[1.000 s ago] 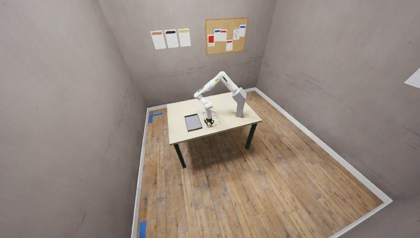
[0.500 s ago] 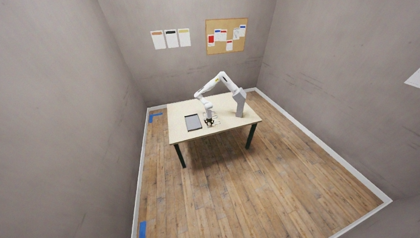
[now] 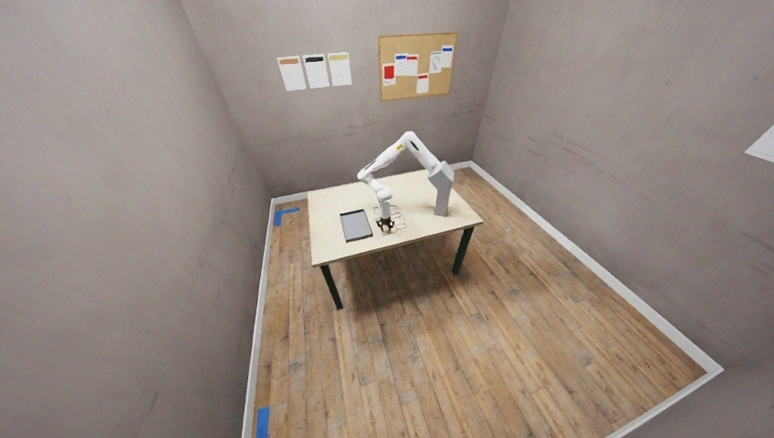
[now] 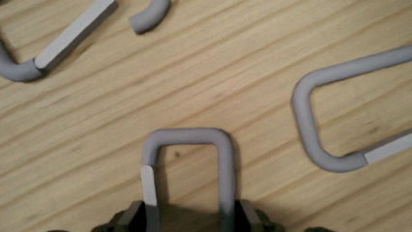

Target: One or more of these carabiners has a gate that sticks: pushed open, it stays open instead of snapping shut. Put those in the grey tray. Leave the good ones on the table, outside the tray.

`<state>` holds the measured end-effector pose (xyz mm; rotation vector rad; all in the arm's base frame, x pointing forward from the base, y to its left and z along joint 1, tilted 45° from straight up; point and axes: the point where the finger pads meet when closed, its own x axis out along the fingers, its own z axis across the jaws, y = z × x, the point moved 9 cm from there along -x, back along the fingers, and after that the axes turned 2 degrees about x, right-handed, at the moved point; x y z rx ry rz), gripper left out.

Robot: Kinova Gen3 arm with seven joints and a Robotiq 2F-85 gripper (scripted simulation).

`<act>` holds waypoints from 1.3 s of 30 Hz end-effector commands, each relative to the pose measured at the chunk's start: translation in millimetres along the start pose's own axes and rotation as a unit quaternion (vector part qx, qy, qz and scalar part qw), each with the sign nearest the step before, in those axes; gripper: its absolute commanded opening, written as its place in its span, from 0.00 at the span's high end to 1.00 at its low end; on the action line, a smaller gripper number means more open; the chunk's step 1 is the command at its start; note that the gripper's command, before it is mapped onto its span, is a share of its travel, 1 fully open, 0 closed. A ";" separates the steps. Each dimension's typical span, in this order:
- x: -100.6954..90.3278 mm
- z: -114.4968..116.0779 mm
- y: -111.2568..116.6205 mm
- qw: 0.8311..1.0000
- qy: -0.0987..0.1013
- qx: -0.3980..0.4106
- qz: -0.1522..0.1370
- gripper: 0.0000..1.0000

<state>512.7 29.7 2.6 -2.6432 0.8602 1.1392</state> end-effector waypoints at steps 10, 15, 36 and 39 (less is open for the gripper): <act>-0.5 -0.3 -0.4 1.000 0.000 0.000 -0.001 0.43; -0.5 -0.3 -0.5 1.000 0.000 0.000 -0.001 0.45; -0.8 0.0 -0.6 1.000 0.000 0.000 -0.001 0.45; -0.8 0.0 -0.6 1.000 0.000 0.000 -0.001 0.45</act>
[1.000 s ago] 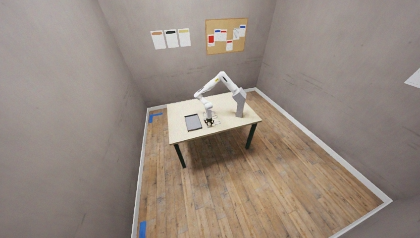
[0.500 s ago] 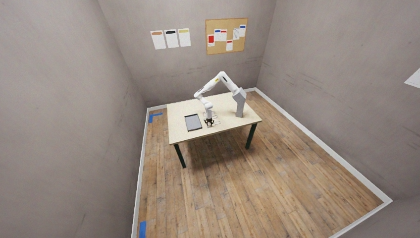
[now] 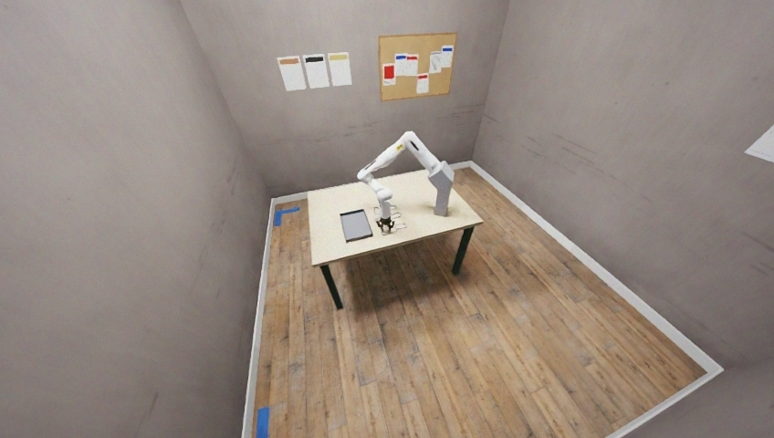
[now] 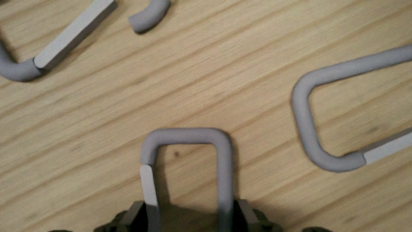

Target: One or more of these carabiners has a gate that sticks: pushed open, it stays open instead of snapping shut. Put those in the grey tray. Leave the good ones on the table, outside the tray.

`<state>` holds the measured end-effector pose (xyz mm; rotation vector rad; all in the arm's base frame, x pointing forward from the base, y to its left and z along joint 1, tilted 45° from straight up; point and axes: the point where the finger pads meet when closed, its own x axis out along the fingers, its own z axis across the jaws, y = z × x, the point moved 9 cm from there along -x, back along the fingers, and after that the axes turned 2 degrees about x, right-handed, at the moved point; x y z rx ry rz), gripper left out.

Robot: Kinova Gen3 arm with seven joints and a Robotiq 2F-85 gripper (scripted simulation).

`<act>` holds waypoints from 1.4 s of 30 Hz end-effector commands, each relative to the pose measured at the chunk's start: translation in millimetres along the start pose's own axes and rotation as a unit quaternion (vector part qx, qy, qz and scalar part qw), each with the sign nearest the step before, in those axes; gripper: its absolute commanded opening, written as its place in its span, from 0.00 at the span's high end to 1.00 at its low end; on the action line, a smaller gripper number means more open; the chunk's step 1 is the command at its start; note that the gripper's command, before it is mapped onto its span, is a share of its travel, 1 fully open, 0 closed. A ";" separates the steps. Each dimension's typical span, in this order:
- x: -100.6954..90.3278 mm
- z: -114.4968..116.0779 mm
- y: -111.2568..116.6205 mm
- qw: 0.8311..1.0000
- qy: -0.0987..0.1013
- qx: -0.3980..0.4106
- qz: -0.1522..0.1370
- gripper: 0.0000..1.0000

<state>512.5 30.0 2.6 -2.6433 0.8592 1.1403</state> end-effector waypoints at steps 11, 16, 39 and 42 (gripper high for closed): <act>-0.5 -0.3 -0.5 1.000 0.000 0.000 -0.001 0.47; -0.5 -0.3 -0.5 1.000 0.000 0.000 -0.001 0.47; -0.7 0.0 -0.6 1.000 0.000 0.000 -0.001 0.47; -0.7 0.0 -0.6 1.000 0.000 0.000 -0.001 0.47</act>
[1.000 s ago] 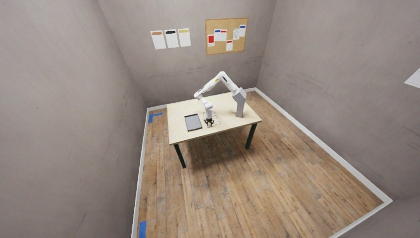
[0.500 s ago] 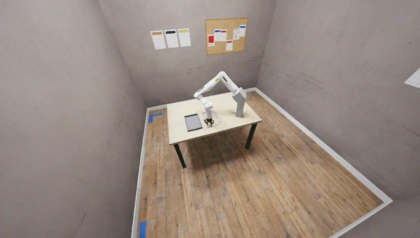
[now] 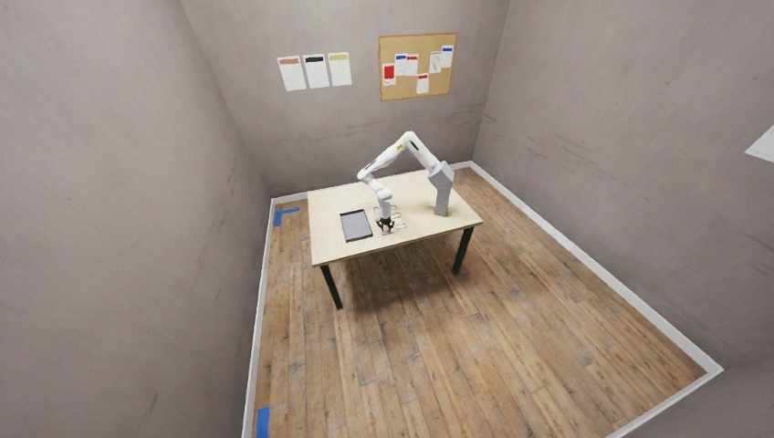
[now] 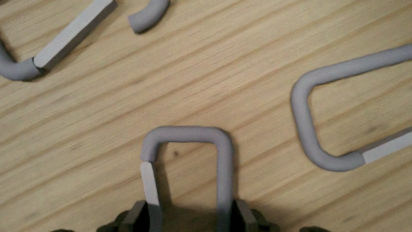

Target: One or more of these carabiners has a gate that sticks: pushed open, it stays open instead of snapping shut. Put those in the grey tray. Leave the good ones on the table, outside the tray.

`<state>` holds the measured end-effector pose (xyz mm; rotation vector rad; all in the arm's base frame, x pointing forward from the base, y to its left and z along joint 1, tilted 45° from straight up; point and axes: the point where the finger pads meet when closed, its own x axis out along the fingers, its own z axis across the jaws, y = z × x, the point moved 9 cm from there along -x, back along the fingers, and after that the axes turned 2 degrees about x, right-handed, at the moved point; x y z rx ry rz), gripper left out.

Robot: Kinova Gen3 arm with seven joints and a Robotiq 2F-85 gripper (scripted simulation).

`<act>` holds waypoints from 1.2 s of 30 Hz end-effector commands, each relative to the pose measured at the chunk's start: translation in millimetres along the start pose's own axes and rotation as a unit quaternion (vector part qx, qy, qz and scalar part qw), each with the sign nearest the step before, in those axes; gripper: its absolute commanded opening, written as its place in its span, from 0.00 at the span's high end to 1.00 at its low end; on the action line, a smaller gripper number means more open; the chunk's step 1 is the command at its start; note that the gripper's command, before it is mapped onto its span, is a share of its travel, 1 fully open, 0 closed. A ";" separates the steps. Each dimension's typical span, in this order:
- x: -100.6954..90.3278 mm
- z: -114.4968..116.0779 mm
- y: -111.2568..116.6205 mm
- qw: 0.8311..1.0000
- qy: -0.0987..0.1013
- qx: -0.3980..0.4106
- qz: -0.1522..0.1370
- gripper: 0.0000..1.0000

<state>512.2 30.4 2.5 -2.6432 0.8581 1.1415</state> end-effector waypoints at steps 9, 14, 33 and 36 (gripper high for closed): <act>-0.5 -0.3 -0.5 1.000 0.000 0.000 -0.001 0.49; -0.5 -0.3 -0.5 1.000 0.000 0.000 -0.001 0.49; -0.7 0.0 -0.6 1.000 0.000 0.000 -0.001 0.49; -0.8 0.1 -0.6 1.000 0.000 0.000 -0.001 0.00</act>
